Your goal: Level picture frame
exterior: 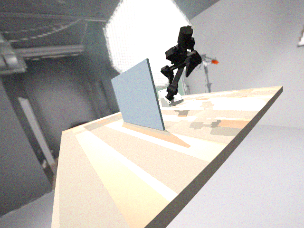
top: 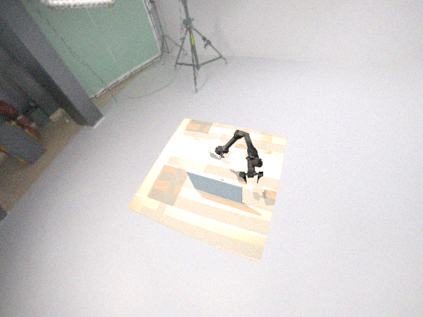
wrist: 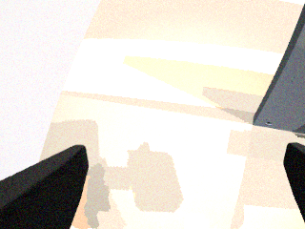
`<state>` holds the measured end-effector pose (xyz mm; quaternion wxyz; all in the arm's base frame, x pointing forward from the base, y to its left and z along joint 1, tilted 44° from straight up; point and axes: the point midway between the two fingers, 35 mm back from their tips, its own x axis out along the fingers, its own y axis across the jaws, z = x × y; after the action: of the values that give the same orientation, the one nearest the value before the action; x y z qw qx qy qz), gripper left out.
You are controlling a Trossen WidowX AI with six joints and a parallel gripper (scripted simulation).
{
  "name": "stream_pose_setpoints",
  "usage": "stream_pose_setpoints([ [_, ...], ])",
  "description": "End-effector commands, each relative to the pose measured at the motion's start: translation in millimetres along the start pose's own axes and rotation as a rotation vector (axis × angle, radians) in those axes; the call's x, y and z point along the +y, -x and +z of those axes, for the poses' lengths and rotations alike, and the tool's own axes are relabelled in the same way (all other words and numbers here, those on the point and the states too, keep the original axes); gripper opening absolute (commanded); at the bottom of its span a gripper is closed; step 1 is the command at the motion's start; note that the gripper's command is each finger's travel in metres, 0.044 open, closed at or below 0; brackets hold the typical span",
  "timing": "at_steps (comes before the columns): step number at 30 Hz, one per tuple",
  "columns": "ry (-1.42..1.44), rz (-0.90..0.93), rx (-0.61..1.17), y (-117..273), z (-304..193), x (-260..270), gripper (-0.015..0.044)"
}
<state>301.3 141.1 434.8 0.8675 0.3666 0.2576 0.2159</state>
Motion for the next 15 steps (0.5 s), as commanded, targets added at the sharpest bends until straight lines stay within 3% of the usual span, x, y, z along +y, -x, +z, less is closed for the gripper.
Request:
stream_pose_setpoints([
  [1, -0.013, -0.001, -0.005, 0.8, 0.8, -1.7, 0.0374],
  [6, -0.347, -0.009, -0.154, 24.7, 16.7, -47.0, 0.0260],
  [15, -0.986, 0.110, -0.470, 80.3, 18.5, -139.1, 0.0260],
])
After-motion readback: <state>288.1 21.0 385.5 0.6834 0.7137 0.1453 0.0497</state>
